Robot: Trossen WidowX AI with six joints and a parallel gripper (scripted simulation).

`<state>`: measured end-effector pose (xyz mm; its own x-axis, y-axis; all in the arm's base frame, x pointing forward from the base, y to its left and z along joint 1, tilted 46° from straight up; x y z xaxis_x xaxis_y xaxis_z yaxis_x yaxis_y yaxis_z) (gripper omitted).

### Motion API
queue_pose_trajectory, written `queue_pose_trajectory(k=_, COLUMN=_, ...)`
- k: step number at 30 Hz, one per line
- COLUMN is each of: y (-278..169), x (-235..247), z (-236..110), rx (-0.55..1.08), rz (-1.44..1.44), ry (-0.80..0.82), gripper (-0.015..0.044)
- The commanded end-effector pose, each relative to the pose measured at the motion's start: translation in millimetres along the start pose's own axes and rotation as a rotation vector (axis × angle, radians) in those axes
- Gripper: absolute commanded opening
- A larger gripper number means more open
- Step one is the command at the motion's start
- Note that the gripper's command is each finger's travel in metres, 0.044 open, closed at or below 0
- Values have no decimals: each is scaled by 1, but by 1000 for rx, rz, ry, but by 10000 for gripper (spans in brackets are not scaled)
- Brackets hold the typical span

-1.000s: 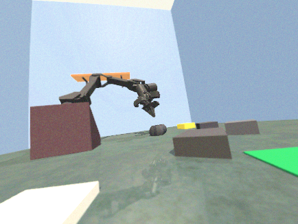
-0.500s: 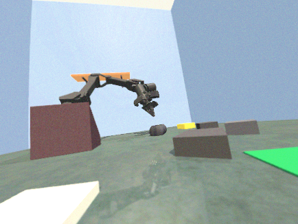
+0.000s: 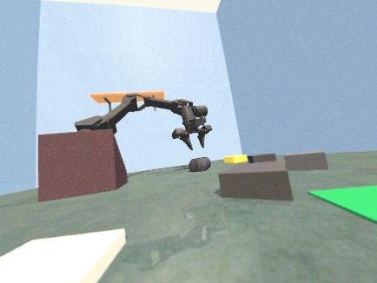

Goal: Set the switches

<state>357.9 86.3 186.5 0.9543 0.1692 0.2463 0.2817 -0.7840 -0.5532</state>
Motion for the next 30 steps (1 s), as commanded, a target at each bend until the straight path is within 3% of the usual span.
queue_pose_trajectory(k=1, y=1, x=29, z=4, rx=114, rz=549, ry=-107, gripper=368)
queue_pose_trajectory(k=4, y=1, x=37, z=5, rx=138, rz=712, ry=-149, gripper=440)
queue_pose_trajectory(k=30, y=-2, x=36, z=24, rx=138, rz=714, ry=-149, gripper=440)
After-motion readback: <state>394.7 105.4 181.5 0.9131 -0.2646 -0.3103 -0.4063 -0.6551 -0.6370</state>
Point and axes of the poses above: the point midway between the two fingers, 35 mm back from their tips, its own z axis out along the fingers, its own x axis across the jaws, y = z × x, the point moved 8 cm from there along -z, back along the fingers
